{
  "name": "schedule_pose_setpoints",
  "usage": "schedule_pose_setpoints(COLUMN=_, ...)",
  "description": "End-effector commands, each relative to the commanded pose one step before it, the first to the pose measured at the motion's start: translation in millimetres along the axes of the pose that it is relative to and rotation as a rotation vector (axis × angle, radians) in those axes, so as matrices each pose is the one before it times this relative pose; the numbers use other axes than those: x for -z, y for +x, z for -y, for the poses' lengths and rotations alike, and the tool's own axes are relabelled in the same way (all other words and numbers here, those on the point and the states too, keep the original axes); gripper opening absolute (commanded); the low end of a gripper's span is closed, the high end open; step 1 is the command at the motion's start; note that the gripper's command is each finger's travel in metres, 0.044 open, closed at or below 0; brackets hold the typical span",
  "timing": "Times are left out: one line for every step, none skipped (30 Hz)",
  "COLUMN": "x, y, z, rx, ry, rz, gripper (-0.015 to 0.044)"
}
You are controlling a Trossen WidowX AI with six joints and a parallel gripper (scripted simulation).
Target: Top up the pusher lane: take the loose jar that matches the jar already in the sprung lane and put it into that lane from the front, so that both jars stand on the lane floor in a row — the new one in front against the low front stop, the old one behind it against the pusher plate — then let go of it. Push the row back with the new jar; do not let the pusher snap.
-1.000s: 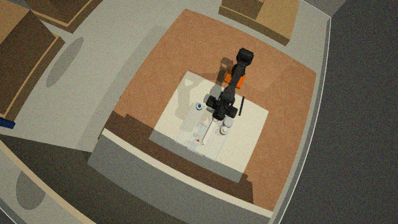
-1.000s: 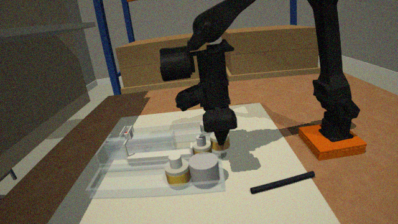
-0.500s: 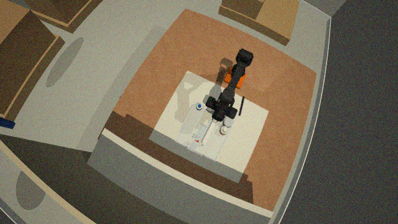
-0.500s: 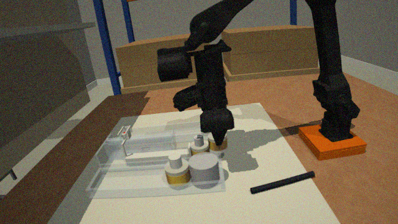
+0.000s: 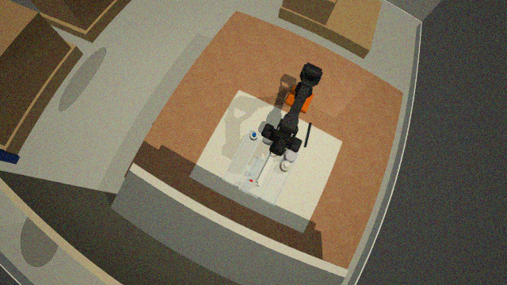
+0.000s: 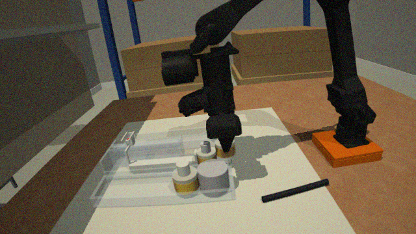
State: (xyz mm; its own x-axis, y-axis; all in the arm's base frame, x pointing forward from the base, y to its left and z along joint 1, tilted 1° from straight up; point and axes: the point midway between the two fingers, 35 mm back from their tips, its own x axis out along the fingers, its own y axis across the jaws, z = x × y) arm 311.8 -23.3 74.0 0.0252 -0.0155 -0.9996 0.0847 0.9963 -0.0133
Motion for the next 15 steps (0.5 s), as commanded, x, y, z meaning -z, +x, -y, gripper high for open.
schedule_pose_setpoints(x=-8.75, y=-1.58, z=1.16, rx=0.00508, ry=0.0008, rz=0.02252, gripper=0.0000)
schedule_pose_setpoints(x=-0.37, y=-0.03, z=0.01, rx=0.00000, ry=0.0000, rz=0.00004, gripper=0.0000)
schedule_pose_setpoints(x=-0.37, y=-0.03, z=0.01, rx=0.00000, ry=0.0000, rz=0.00004, gripper=0.0000)
schedule_pose_setpoints(x=-0.37, y=-0.03, z=0.01, rx=0.00000, ry=0.0000, rz=0.00004, gripper=0.0000)
schedule_pose_setpoints(x=-0.37, y=-0.03, z=0.01, rx=0.00000, ry=0.0000, rz=0.00004, gripper=0.0000)
schedule_pose_setpoints(x=-0.37, y=-0.02, z=0.01, rx=0.00000, ry=0.0000, rz=0.00004, gripper=0.0000)
schedule_pose_setpoints(x=-0.37, y=-0.02, z=0.01, rx=0.00000, ry=0.0000, rz=0.00004, gripper=0.0000)
schedule_pose_setpoints(x=-0.37, y=-0.02, z=0.01, rx=0.00000, ry=0.0000, rz=0.00004, gripper=0.0000)
schedule_pose_setpoints(x=-0.37, y=-0.02, z=0.01, rx=0.00000, ry=0.0000, rz=0.00004, gripper=0.0000)
schedule_pose_setpoints(x=-0.37, y=-0.02, z=0.01, rx=0.00000, ry=0.0000, rz=0.00004, gripper=0.0000)
schedule_pose_setpoints(x=-0.37, y=-0.06, z=0.01, rx=0.00000, ry=0.0000, rz=0.00004, gripper=0.0000)
schedule_pose_setpoints(x=-0.37, y=-0.06, z=0.01, rx=0.00000, ry=0.0000, rz=0.00004, gripper=0.0000)
schedule_pose_setpoints(x=-0.37, y=-0.06, z=0.01, rx=0.00000, ry=0.0000, rz=0.00004, gripper=0.0000)
schedule_pose_setpoints(x=-0.37, y=-0.06, z=0.01, rx=0.00000, ry=0.0000, rz=0.00004, gripper=0.0000)
schedule_pose_setpoints(x=-0.37, y=-0.06, z=0.01, rx=0.00000, ry=0.0000, rz=0.00004, gripper=0.0000)
